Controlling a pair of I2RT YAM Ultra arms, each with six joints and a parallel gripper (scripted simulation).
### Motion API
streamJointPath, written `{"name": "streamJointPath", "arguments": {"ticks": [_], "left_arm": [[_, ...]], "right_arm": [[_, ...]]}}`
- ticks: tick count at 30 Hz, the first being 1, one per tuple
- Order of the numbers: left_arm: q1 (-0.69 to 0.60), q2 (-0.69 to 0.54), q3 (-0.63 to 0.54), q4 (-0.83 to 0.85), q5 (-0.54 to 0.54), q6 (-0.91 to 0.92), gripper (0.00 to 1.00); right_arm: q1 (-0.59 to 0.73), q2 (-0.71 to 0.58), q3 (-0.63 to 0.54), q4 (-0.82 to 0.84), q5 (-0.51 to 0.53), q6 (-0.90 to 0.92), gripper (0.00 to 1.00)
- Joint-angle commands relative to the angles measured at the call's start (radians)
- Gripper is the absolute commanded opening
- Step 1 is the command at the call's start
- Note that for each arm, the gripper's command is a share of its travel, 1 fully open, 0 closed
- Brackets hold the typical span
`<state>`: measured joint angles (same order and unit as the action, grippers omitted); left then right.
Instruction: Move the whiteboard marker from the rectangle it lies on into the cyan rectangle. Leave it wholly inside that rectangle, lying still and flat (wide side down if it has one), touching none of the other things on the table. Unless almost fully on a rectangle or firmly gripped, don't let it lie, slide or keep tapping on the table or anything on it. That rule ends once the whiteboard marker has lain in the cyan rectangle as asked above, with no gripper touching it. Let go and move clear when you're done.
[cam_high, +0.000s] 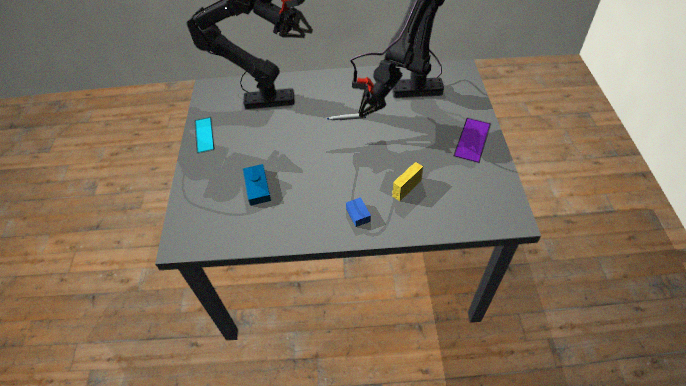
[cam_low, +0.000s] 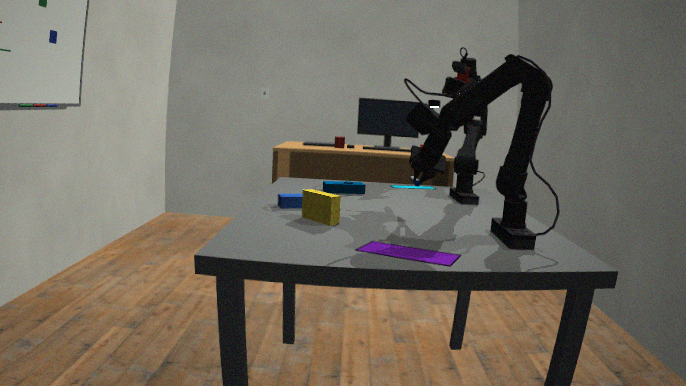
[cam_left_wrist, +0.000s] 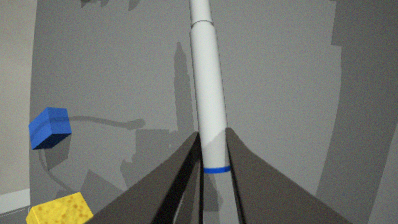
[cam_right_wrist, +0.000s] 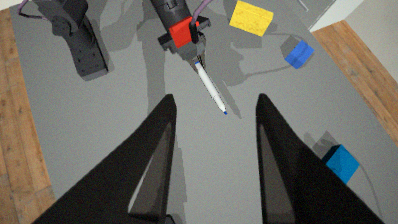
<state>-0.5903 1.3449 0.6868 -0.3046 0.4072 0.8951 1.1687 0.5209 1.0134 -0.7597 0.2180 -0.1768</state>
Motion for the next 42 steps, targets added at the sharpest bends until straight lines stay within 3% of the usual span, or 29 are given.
{"name": "streamJointPath", "arguments": {"ticks": [1,16,18,25,32,42], "left_arm": [[-0.007,-0.019,0.007,-0.023,0.014,-0.009,0.10],[-0.002,-0.010,0.007,-0.011,0.014,-0.003,0.10],[-0.002,-0.010,0.007,-0.011,0.014,-0.003,0.10],[-0.002,-0.010,0.007,-0.011,0.014,-0.003,0.10],[-0.002,-0.010,0.007,-0.011,0.014,-0.003,0.10],[-0.002,-0.010,0.007,-0.011,0.014,-0.003,0.10]], "right_arm": [[-0.019,0.050,-0.007,0.015,-0.057,-0.082,0.49],[-0.546,0.503,-0.114,0.084,-0.674,-0.605,0.49],[-0.546,0.503,-0.114,0.084,-0.674,-0.605,0.49],[-0.789,0.746,-0.166,0.122,-0.953,-0.853,0.49],[-0.905,0.910,-0.159,0.116,-1.057,-0.978,0.49],[-0.917,0.938,-0.150,0.098,-1.050,-0.986,0.49]]}}
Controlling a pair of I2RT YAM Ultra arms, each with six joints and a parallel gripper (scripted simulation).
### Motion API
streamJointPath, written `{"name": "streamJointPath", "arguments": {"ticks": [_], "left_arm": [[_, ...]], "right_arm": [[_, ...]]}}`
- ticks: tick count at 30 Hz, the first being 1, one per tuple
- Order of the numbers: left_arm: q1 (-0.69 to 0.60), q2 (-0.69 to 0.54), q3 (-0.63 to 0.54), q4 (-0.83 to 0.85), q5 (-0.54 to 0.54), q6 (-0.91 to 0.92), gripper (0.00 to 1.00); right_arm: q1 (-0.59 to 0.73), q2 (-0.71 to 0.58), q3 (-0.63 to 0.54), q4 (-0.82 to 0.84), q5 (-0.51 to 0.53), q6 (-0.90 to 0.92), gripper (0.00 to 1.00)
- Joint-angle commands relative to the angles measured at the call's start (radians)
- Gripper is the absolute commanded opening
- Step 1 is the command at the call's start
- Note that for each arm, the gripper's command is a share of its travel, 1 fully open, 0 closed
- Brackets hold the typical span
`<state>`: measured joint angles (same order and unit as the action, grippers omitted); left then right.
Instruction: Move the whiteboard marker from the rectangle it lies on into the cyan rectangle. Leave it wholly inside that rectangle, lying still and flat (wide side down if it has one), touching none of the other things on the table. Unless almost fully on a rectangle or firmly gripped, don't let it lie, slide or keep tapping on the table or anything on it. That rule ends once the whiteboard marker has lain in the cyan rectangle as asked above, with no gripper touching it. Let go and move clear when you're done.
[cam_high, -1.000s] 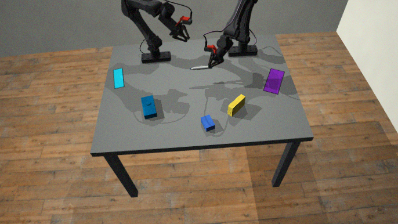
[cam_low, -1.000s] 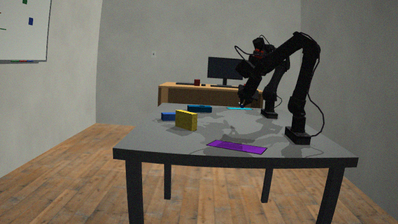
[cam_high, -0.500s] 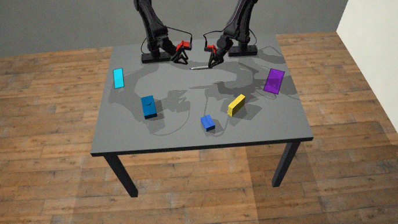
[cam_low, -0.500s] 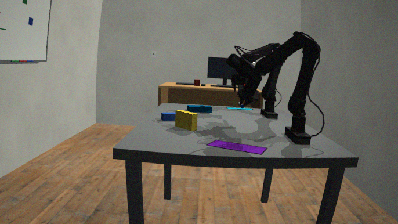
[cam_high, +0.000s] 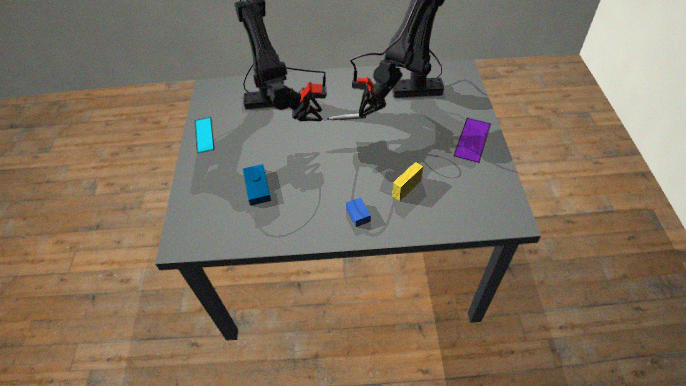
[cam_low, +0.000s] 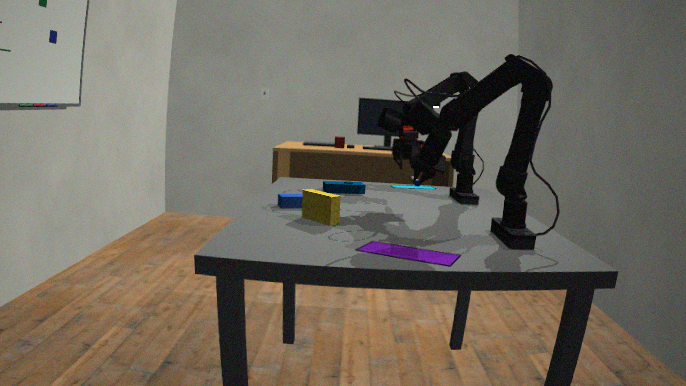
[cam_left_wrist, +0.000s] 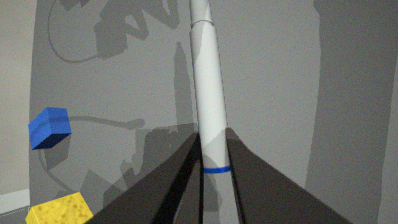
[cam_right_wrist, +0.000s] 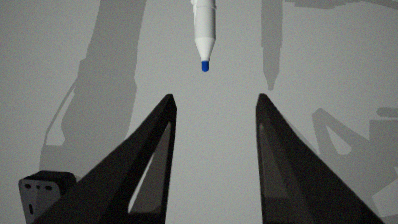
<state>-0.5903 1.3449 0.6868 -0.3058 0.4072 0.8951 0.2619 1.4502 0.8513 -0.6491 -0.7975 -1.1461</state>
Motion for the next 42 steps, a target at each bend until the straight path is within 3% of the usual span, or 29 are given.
{"name": "streamJointPath", "arguments": {"ticks": [1,10,25,41,42], "left_arm": [[-0.002,-0.010,0.007,-0.010,0.014,-0.003,0.10],[-0.002,-0.010,0.007,-0.010,0.014,-0.003,0.10],[-0.002,-0.010,0.007,-0.010,0.014,-0.003,0.10],[-0.002,-0.010,0.007,-0.010,0.014,-0.003,0.10],[-0.002,-0.010,0.007,-0.010,0.014,-0.003,0.10]], "right_arm": [[-0.011,0.009,0.012,-0.013,-0.035,-0.017,0.49],[0.000,0.010,0.020,-0.018,-0.042,-0.019,0.49],[0.102,0.038,-0.065,0.188,0.007,0.120,0.49],[0.157,0.066,-0.093,0.303,0.023,0.195,0.49],[0.157,0.066,-0.093,0.303,0.023,0.195,0.38]]}}
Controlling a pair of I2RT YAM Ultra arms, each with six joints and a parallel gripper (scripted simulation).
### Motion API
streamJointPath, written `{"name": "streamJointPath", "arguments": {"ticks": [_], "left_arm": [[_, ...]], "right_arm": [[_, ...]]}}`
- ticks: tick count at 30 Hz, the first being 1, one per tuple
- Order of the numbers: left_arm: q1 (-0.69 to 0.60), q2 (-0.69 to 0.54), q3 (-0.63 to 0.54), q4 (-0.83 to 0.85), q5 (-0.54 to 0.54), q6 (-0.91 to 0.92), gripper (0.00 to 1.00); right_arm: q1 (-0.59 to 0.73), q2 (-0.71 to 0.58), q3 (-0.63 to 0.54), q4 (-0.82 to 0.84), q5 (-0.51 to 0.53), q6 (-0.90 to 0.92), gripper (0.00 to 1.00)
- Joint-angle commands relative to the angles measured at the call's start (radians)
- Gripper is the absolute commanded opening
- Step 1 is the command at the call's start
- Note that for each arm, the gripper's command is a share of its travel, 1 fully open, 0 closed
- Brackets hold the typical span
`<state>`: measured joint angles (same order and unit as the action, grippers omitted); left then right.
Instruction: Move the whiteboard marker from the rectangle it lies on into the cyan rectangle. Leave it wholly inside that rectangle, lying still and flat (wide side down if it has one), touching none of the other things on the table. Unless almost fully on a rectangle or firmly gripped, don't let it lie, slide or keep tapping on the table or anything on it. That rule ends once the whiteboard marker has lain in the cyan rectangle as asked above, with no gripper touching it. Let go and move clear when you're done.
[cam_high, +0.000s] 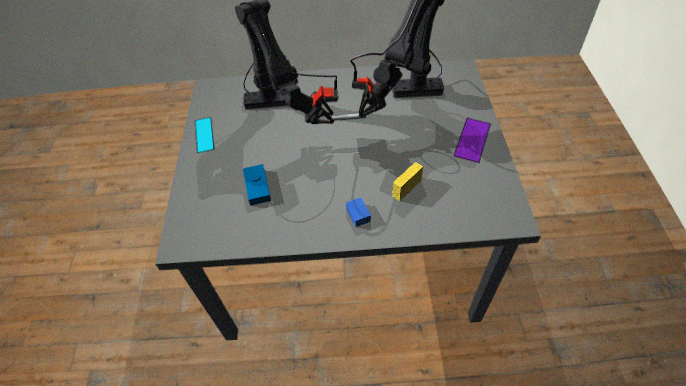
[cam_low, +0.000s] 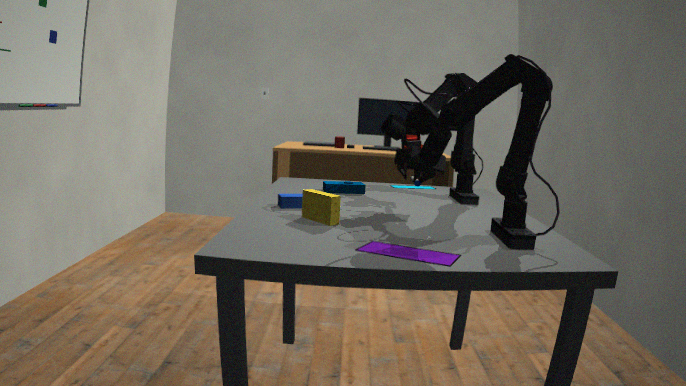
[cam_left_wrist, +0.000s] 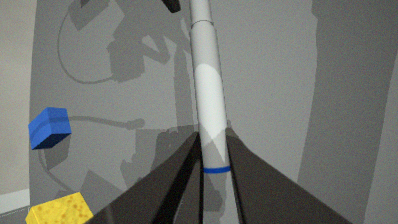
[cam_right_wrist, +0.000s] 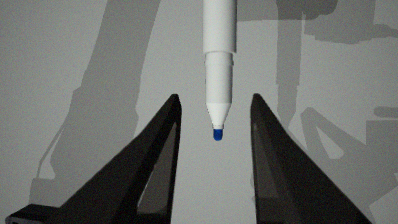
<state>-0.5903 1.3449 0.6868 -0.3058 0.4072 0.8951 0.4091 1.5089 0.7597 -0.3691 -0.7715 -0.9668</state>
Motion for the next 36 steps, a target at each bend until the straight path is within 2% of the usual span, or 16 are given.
{"name": "streamJointPath", "arguments": {"ticks": [1,2,3,4,5,7,8,10,14,19,24,25,26,27,30,36], "left_arm": [[-0.002,-0.010,0.007,-0.010,0.014,-0.003,0.10],[-0.002,-0.010,0.007,-0.010,0.014,-0.003,0.10],[-0.002,-0.010,0.007,-0.010,0.014,-0.003,0.10],[-0.002,-0.010,0.007,-0.010,0.014,-0.003,0.10],[-0.002,-0.010,0.007,-0.010,0.014,-0.003,0.10],[-0.002,-0.010,0.007,-0.010,0.014,-0.003,0.10],[-0.002,-0.010,0.007,-0.010,0.014,-0.003,0.10],[-0.002,-0.010,0.007,-0.010,0.014,-0.003,0.10],[-0.002,-0.010,0.007,-0.010,0.014,-0.003,0.10],[-0.002,-0.010,0.007,-0.010,0.014,-0.003,0.10],[-0.002,-0.010,0.007,-0.010,0.014,-0.003,0.10],[-0.002,-0.010,0.007,-0.010,0.014,-0.003,0.10],[-0.002,-0.010,0.007,-0.010,0.014,-0.003,0.10],[-0.002,-0.010,0.007,-0.010,0.014,-0.003,0.10],[-0.002,-0.010,0.007,-0.010,0.014,-0.003,0.44],[0.030,-0.067,0.029,-0.088,0.036,0.027,0.45]], "right_arm": [[0.010,0.007,-0.001,0.023,-0.003,0.016,0.38],[0.010,0.007,-0.001,0.023,-0.003,0.016,0.38],[0.010,0.007,-0.002,0.020,-0.003,0.016,0.32],[0.010,0.007,-0.002,0.012,-0.002,0.016,0.32],[0.010,0.007,-0.002,0.011,-0.002,0.016,0.28],[0.010,0.007,-0.002,0.011,-0.002,0.014,0.28],[0.010,0.007,-0.002,0.011,-0.002,0.014,0.24],[0.010,0.007,-0.002,0.011,-0.002,0.014,0.24],[0.010,0.007,-0.002,0.011,-0.002,0.013,0.15],[0.010,0.007,-0.002,0.011,-0.002,0.013,0.14],[0.010,0.007,-0.002,0.011,-0.002,0.013,0.07],[0.010,0.007,-0.002,0.011,-0.002,0.013,0.00],[0.010,0.007,-0.002,0.011,-0.002,0.013,0.06],[0.010,0.007,-0.002,0.011,-0.002,0.013,0.06],[0.004,-0.002,0.004,0.012,-0.002,0.010,0.06],[0.004,-0.002,0.004,0.012,-0.002,0.010,0.06]]}}
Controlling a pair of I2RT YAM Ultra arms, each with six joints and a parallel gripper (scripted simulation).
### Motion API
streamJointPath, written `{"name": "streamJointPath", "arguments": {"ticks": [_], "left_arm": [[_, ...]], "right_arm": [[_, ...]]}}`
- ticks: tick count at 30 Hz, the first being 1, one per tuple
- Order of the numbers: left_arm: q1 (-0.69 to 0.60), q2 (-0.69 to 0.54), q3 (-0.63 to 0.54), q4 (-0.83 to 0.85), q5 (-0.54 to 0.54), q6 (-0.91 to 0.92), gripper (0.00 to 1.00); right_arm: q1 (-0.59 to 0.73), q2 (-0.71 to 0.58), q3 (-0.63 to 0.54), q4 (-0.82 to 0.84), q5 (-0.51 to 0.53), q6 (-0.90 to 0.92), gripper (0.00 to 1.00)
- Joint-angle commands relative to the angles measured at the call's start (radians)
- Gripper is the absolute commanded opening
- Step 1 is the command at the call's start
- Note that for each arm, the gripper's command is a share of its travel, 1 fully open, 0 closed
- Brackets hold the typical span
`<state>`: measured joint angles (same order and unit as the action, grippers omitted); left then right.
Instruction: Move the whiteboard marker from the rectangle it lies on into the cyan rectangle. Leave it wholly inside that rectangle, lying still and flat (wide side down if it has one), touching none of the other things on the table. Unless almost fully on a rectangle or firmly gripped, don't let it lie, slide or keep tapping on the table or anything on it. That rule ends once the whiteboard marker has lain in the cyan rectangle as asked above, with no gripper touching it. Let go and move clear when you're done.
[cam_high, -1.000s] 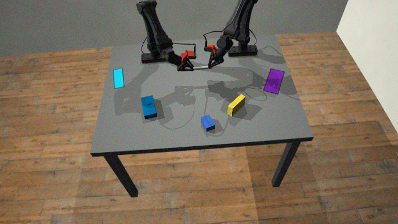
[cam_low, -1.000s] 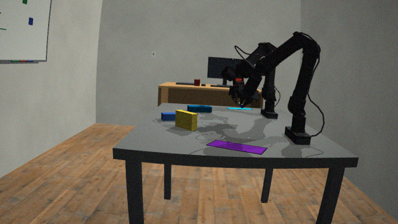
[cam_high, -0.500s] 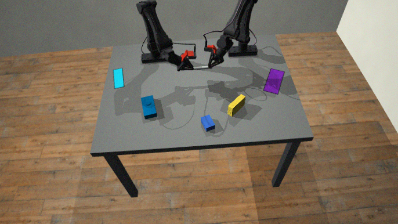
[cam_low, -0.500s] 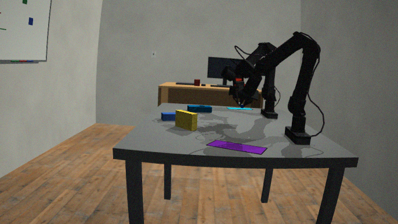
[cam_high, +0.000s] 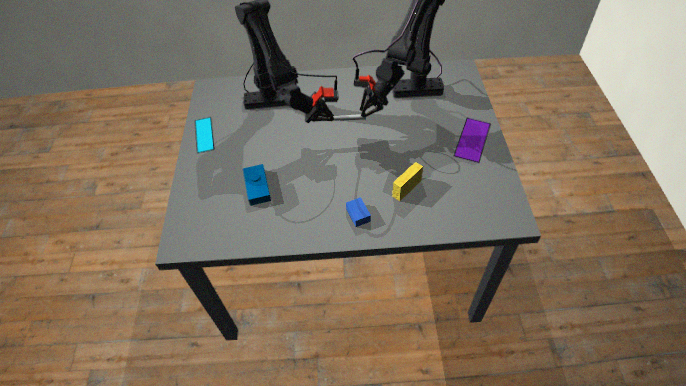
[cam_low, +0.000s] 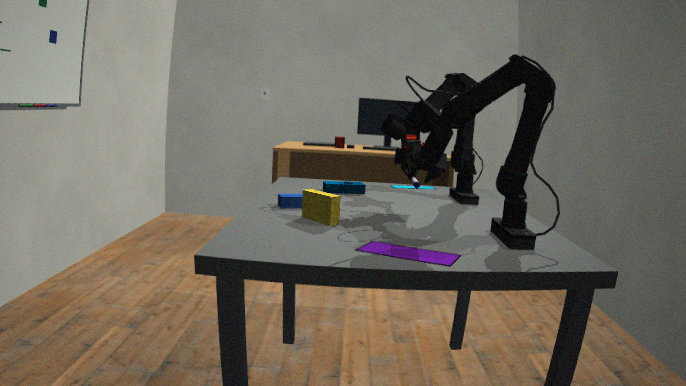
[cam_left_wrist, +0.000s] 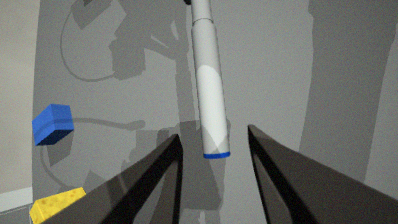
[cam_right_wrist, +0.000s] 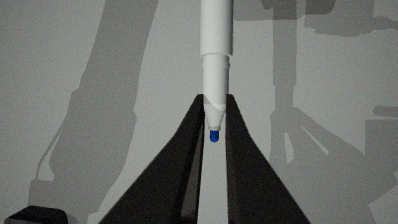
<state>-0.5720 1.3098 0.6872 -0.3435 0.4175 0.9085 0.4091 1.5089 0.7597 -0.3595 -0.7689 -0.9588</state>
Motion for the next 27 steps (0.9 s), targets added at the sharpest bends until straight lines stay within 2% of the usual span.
{"name": "streamJointPath", "arguments": {"ticks": [1,8,12,15,17,21,27], "left_arm": [[0.024,-0.054,0.035,-0.083,0.033,0.025,0.45],[0.082,-0.145,0.078,-0.247,0.050,0.048,0.45],[0.055,-0.202,0.064,-0.291,-0.002,-0.088,0.45],[0.020,-0.308,0.051,-0.335,-0.038,-0.242,0.45],[0.020,-0.308,0.051,-0.335,-0.038,-0.242,0.45],[-0.055,-0.508,0.023,-0.408,-0.095,-0.467,0.45],[-0.132,-0.781,0.003,-0.490,-0.144,-0.704,0.45]], "right_arm": [[0.004,-0.002,0.004,0.002,-0.005,0.002,0.06],[0.004,-0.002,0.004,0.002,-0.005,0.002,0.06],[0.004,0.007,-0.002,-0.008,-0.014,0.000,0.06],[-0.020,0.009,0.010,-0.027,-0.017,-0.030,0.06],[-0.020,0.009,0.010,-0.027,-0.017,-0.030,0.06],[-0.146,0.019,0.024,-0.074,-0.027,-0.106,0.06],[-0.444,0.055,0.057,-0.154,-0.044,-0.234,0.06]]}}
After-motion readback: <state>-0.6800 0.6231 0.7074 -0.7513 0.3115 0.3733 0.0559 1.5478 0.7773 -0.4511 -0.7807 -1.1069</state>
